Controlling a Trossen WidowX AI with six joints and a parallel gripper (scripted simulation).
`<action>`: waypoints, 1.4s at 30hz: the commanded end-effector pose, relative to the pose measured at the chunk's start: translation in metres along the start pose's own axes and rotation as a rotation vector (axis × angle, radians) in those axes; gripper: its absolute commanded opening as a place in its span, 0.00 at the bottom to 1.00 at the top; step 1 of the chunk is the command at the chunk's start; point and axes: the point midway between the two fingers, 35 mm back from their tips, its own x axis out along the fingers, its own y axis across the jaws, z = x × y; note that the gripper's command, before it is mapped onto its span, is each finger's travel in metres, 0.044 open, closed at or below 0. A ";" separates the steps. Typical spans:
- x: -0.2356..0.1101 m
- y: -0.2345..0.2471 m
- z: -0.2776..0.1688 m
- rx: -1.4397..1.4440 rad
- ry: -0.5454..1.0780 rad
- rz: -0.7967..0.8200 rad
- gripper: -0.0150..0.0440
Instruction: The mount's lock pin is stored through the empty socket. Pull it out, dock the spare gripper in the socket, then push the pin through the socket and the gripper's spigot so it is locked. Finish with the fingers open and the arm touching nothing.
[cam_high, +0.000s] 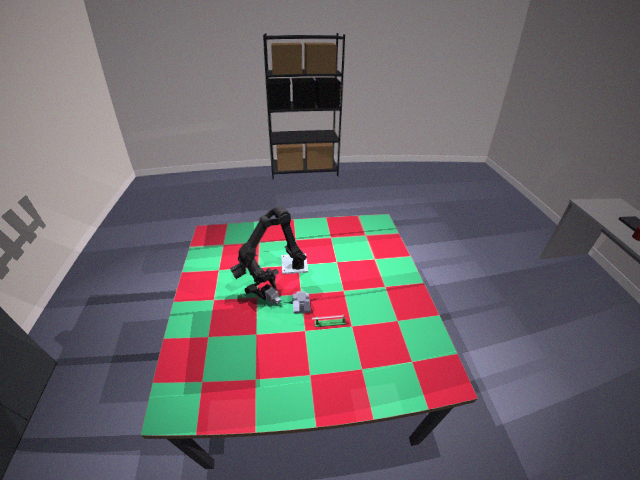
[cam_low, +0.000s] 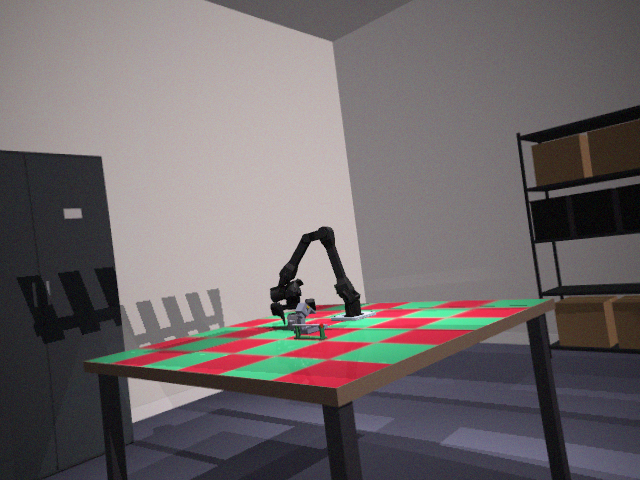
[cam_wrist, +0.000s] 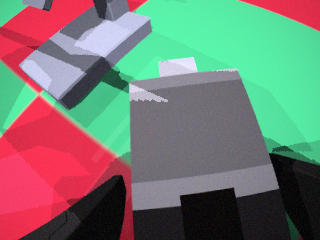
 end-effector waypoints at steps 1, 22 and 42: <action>0.001 0.001 0.000 0.009 -0.006 0.001 0.69; -0.025 -0.006 0.024 0.008 -0.005 0.001 0.25; -0.084 0.000 0.086 0.008 -0.005 0.001 0.25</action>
